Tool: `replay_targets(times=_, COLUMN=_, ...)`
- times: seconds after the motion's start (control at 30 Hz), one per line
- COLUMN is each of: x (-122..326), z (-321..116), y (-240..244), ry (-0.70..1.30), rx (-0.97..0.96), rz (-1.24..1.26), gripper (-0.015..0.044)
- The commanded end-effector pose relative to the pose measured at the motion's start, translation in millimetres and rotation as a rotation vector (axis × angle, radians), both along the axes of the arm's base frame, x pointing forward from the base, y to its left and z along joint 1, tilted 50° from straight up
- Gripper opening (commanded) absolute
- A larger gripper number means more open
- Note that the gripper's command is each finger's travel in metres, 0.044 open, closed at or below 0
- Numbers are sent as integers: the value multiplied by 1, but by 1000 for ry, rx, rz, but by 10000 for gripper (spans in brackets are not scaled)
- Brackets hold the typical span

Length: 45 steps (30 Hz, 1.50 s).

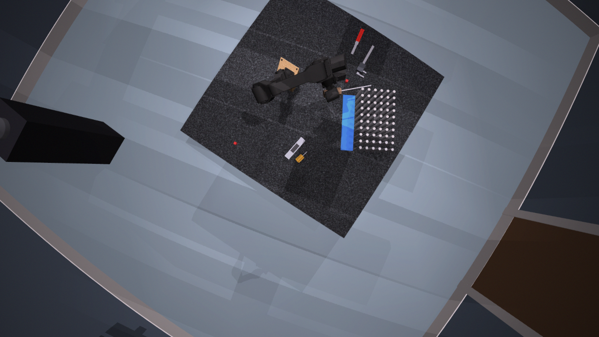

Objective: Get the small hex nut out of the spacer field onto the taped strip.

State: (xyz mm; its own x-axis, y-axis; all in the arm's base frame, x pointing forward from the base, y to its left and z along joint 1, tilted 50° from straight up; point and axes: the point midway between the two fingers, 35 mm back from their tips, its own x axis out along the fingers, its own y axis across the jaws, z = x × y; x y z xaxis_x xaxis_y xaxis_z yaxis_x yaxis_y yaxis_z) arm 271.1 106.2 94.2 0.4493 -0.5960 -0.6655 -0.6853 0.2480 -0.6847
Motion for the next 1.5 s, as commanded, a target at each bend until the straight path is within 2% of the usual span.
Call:
replay_targets(times=0.0, x=-3, z=17, y=-23, ry=-101, rx=-5, rz=-69, gripper=0)
replay_targets(times=0.2, x=-9, z=35, y=-49, ry=-216, rx=-11, rz=-146, gripper=0)
replay_targets(times=0.43, x=-9, z=33, y=-51, ry=-218, rx=-9, rz=-149, gripper=0)
replay_targets(times=1.47, x=2, z=-56, y=-153, ry=-214, rx=9, rz=-153, gripper=0)
